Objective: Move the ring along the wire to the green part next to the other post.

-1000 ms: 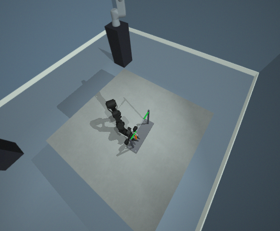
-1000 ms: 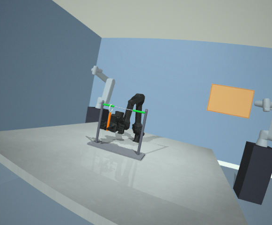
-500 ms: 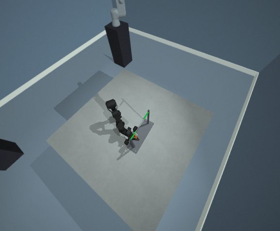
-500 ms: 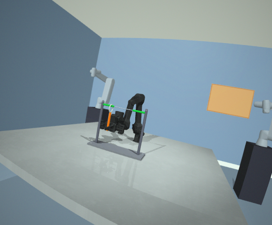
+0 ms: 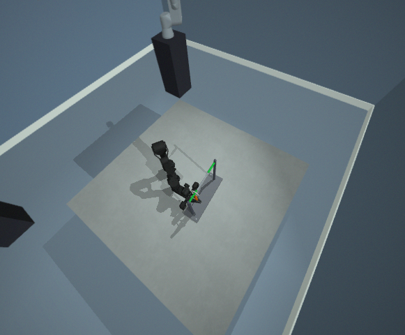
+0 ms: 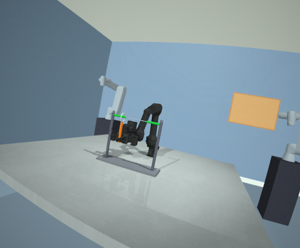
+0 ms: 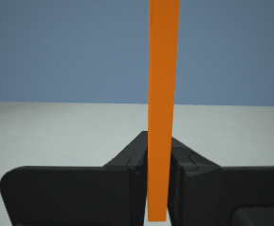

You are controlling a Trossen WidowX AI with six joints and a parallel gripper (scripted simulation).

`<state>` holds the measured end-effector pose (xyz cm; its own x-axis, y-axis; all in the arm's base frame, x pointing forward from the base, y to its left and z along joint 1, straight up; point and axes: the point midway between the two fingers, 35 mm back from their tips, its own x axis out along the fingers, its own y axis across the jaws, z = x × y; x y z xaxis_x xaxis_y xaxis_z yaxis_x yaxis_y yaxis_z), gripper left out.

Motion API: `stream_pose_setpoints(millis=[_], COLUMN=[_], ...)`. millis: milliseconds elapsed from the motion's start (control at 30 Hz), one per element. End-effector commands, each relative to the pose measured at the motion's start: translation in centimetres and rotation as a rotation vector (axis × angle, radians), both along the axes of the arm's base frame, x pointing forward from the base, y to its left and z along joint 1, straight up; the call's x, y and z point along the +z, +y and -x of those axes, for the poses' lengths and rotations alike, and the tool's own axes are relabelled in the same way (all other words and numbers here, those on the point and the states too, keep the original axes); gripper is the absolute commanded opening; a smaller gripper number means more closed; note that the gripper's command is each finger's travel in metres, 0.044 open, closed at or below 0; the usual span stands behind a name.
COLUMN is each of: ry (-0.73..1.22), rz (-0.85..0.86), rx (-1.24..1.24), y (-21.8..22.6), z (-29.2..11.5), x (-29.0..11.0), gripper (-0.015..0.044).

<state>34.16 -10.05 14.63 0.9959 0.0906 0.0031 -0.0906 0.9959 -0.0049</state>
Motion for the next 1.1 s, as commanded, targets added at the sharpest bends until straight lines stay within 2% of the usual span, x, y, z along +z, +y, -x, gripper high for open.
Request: stream_pose_setpoints(millis=[0,1067], ry=[-0.010,-0.009], rz=[0.005,0.005], rx=[0.000,0.001], y=[-0.1,1.2], z=[-0.1,0.0], x=[0.5,0.5], gripper=[-0.0150,-0.0150])
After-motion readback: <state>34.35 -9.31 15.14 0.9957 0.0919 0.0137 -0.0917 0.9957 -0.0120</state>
